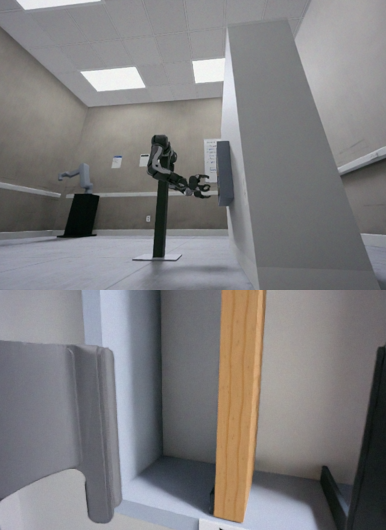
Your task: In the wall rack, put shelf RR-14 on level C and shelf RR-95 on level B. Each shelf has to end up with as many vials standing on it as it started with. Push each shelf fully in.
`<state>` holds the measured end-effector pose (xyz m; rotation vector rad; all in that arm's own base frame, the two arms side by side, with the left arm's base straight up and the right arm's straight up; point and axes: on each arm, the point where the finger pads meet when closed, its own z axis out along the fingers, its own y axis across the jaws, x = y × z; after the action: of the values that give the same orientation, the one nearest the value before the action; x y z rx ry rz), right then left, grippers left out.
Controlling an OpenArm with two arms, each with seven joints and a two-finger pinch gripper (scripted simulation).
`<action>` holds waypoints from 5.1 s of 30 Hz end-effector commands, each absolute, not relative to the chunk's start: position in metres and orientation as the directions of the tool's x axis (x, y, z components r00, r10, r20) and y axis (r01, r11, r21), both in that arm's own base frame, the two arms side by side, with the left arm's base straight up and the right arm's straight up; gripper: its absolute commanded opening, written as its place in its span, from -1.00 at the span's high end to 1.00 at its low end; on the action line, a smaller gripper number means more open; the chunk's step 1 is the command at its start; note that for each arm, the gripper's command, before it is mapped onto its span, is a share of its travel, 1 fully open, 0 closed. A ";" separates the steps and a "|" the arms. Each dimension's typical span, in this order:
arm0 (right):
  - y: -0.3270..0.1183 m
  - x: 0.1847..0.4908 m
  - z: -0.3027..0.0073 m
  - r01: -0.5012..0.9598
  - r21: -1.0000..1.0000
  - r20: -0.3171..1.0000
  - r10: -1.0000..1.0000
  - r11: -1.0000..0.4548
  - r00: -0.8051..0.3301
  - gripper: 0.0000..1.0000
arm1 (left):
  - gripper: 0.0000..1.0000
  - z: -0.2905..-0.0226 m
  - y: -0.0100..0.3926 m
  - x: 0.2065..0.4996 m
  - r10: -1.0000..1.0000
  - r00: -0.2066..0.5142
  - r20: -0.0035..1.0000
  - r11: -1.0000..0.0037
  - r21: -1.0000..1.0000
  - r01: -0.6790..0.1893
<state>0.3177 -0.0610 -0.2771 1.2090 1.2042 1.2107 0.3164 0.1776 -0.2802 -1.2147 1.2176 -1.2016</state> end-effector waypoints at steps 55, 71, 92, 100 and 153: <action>-0.050 0.364 -0.282 0.000 1.000 0.000 1.000 0.000 0.000 0.35 | 0.35 -0.282 0.188 0.364 -1.000 0.000 0.000 0.000 -1.000 0.000; -0.050 0.383 -0.282 0.000 1.000 0.000 1.000 0.000 0.000 0.35 | 0.35 -0.282 0.188 0.383 -1.000 0.000 0.000 0.000 -1.000 0.000; -0.050 0.405 -0.282 0.000 1.000 0.000 1.000 0.000 0.000 0.35 | 0.35 -0.282 0.188 0.405 -1.000 0.000 0.000 0.000 -1.000 0.000; -0.050 0.415 -0.282 0.000 1.000 0.000 1.000 0.000 0.000 0.35 | 0.35 -0.282 0.188 0.415 -1.000 0.000 0.000 0.000 -1.000 0.000; -0.050 0.421 -0.282 0.000 1.000 0.000 1.000 0.000 0.000 0.97 | 0.97 -0.282 0.188 0.421 -1.000 0.000 0.000 0.000 -1.000 0.000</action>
<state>0.4205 -0.0495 -0.2824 1.2084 1.2119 1.2077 0.4204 0.1900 -0.2824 -1.2129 1.2050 -1.2036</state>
